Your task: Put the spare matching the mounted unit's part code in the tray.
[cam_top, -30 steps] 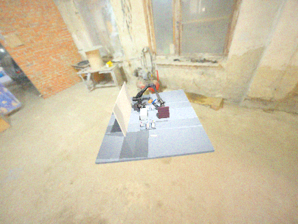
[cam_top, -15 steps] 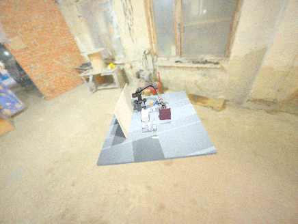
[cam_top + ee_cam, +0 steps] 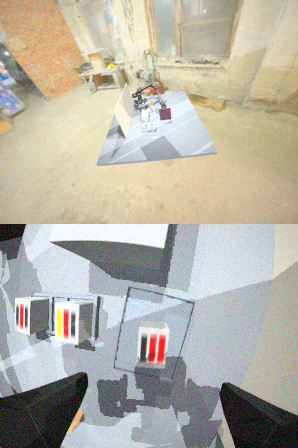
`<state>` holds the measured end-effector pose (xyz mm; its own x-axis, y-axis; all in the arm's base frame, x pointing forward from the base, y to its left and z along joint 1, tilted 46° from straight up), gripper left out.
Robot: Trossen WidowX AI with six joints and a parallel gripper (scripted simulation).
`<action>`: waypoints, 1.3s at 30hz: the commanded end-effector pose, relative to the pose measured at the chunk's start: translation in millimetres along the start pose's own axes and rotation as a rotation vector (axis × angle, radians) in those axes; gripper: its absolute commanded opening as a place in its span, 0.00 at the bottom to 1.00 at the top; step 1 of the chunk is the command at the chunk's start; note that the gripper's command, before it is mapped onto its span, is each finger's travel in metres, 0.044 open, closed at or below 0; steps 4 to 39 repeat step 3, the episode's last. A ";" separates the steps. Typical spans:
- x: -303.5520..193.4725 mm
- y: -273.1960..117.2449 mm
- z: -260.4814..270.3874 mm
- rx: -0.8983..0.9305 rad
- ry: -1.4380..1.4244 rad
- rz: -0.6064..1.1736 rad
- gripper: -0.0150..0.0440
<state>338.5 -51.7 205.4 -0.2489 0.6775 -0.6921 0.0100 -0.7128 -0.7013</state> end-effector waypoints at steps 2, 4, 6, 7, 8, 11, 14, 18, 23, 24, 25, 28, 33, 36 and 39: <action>0.3 0.2 0.0 -0.001 -0.004 0.000 1.00; 0.3 0.2 0.0 -0.001 -0.004 0.000 1.00; 0.3 0.2 0.0 -0.001 -0.004 0.000 1.00; 0.3 0.2 0.0 -0.001 -0.004 0.000 1.00; 0.3 0.2 0.0 -0.001 -0.004 0.000 1.00; 0.3 0.2 0.0 -0.001 -0.004 0.000 1.00; 0.3 0.2 0.0 -0.001 -0.004 0.000 1.00; 0.3 0.2 0.0 -0.001 -0.004 0.000 1.00; 0.3 0.2 0.0 -0.001 -0.004 0.000 1.00; 0.3 0.2 0.0 -0.001 -0.004 0.000 1.00; 0.3 0.2 0.0 -0.001 -0.004 0.000 1.00; 0.3 0.2 0.0 -0.001 -0.004 0.000 1.00; 0.3 0.2 0.0 -0.001 -0.004 0.000 1.00; 0.3 0.2 0.0 -0.001 -0.004 0.000 1.00; 0.3 0.2 0.0 -0.001 -0.004 0.000 1.00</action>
Point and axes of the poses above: the point midway between the two fingers, 35 mm back from their tips, its own y axis out along the fingers, its own z axis across the jaws, x = y × z, the point moved 7 cm from there along -y, back along the fingers, and after that the axes turned 10 degrees about -y, right-handed, at the moved point
